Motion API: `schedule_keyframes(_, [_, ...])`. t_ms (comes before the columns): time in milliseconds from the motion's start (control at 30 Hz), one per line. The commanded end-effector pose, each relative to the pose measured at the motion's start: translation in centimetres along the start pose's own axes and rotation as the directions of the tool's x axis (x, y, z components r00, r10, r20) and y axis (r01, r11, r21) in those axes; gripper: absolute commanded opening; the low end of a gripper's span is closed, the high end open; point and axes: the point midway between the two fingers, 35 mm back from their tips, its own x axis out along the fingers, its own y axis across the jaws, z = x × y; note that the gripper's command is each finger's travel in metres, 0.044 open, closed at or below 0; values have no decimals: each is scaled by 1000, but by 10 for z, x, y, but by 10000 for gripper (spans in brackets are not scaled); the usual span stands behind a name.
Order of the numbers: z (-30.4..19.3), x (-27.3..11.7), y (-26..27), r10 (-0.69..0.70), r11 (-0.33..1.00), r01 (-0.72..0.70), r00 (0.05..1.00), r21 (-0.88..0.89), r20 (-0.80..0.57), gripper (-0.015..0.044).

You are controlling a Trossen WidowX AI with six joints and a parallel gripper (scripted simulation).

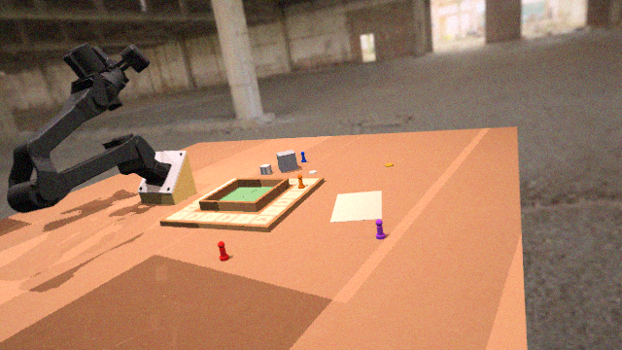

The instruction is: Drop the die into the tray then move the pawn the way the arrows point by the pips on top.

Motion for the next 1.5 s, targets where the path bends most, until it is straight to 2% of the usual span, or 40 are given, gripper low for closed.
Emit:
schedule_keyframes(0, [-1, 1, -2, -5, 1000, 6, 1000, 10, -8, 374])
schedule_keyframes(133, [-18, 11, -37, -103, 970, 137, 979, 199, -174, 275])
schedule_keyframes(367, [-69, 16, -107, -217, 741, 487, 825, 462, -522, 275])
schedule_keyframes(567, [-127, 3, -157, -202, 417, 766, 603, 489, -772, 275])
schedule_keyframes(800, [-202, -29, -196, -56, 17, 955, 298, 298, -953, 275])
schedule_keyframes(1033, [-278, -71, -209, 180, -278, 959, 4, -47, -984, 275])
schedule_keyframes(1267, [-349, -112, -194, 425, -394, 821, -236, -414, -874, 275])
schedule_keyframes(1467, [-357, -118, -191, 447, -396, 802, -256, -447, -857, 275])
